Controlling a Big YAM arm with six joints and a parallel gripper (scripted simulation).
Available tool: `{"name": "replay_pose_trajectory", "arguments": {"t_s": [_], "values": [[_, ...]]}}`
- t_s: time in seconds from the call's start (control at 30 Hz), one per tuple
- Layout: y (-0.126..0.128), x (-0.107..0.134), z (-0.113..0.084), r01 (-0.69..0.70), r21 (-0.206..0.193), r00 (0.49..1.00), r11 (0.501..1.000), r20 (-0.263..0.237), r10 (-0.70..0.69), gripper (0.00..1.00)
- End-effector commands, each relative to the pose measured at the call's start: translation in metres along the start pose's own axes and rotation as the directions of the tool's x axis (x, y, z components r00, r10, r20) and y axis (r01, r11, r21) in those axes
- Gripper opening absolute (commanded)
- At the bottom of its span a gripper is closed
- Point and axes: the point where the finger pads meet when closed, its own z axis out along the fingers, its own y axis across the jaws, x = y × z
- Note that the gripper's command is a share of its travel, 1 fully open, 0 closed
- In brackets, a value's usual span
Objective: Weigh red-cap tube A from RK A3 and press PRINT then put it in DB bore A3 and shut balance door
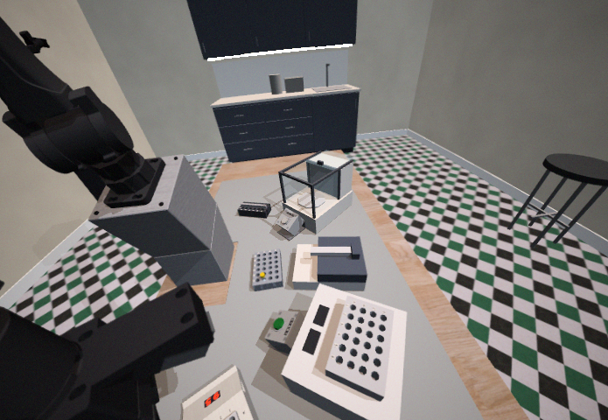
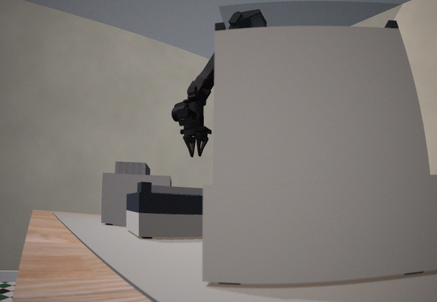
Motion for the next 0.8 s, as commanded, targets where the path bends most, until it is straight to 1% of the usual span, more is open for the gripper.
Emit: {"name": "replay_pose_trajectory", "arguments": {"t_s": [0.0, 0.07, 0.2, 0.57, 0.77], "values": [[-0.018, -0.002, -0.023, -0.002, 0.049, 1.0, 0.999, -0.002, 0.002, 0.3], [-0.018, -0.002, -0.023, -0.002, 0.049, 1.0, 0.999, -0.002, 0.002, 0.3], [-0.024, -0.001, -0.032, -0.004, 0.061, 1.0, 0.998, -0.003, 0.004, 0.3], [-0.024, -0.001, -0.052, -0.004, 0.064, 1.0, 0.998, -0.003, 0.005, 0.3], [-0.025, -0.001, -0.054, -0.002, 0.066, 1.0, 0.998, -0.003, 0.002, 0.3]]}}
